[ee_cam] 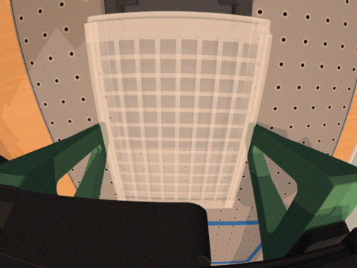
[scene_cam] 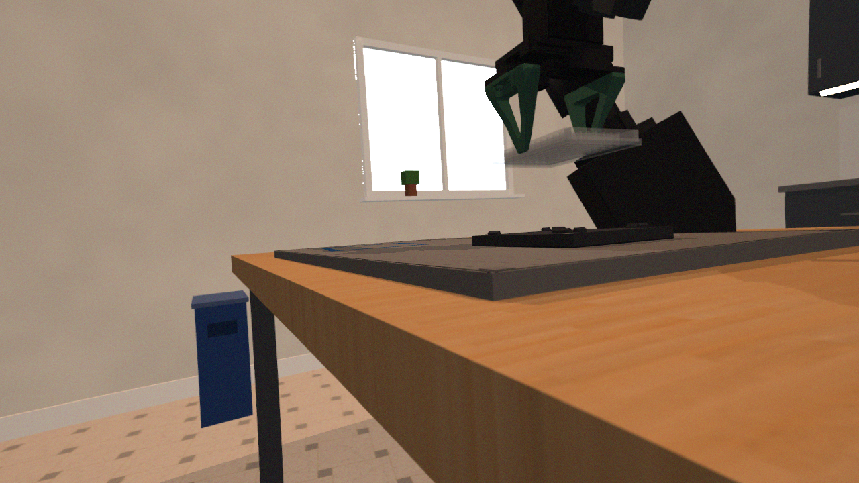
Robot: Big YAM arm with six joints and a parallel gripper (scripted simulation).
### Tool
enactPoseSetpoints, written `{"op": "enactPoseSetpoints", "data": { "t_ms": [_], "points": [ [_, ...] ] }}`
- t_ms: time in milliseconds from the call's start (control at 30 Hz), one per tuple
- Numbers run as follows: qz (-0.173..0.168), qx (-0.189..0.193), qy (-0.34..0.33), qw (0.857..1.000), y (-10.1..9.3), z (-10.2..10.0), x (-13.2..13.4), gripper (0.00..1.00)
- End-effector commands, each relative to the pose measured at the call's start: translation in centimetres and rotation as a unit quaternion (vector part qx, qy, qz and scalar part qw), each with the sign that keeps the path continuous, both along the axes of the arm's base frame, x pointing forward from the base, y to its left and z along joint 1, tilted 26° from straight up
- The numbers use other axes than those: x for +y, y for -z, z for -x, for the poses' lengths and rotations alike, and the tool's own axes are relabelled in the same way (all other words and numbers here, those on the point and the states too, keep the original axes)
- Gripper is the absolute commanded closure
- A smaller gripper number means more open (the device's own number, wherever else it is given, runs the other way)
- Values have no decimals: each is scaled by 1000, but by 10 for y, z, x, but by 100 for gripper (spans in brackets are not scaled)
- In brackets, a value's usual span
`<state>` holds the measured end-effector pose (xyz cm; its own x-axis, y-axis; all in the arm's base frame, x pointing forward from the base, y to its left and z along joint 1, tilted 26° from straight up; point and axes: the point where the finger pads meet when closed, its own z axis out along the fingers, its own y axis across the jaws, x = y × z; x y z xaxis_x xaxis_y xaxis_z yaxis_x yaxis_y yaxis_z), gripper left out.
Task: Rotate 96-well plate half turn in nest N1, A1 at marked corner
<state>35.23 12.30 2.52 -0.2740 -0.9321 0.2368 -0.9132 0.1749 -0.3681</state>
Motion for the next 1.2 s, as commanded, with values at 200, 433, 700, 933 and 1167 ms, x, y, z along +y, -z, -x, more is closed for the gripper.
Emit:
{"op": "enactPoseSetpoints", "data": {
  "t_ms": [200, 433, 700, 933, 1167],
  "points": [
    [-4, -10, -3, 1000, -12, -8, -1, 100],
    [-7, -12, -6, 1000, -11, -10, 6, 100],
    [1, 0, -4, 1000, 4, -5, -5, 100],
    [1, 1, -4, 1000, 15, -8, -9, 100],
    [0, 0, -4, 1000, 24, -11, -12, 100]
  ]
}}
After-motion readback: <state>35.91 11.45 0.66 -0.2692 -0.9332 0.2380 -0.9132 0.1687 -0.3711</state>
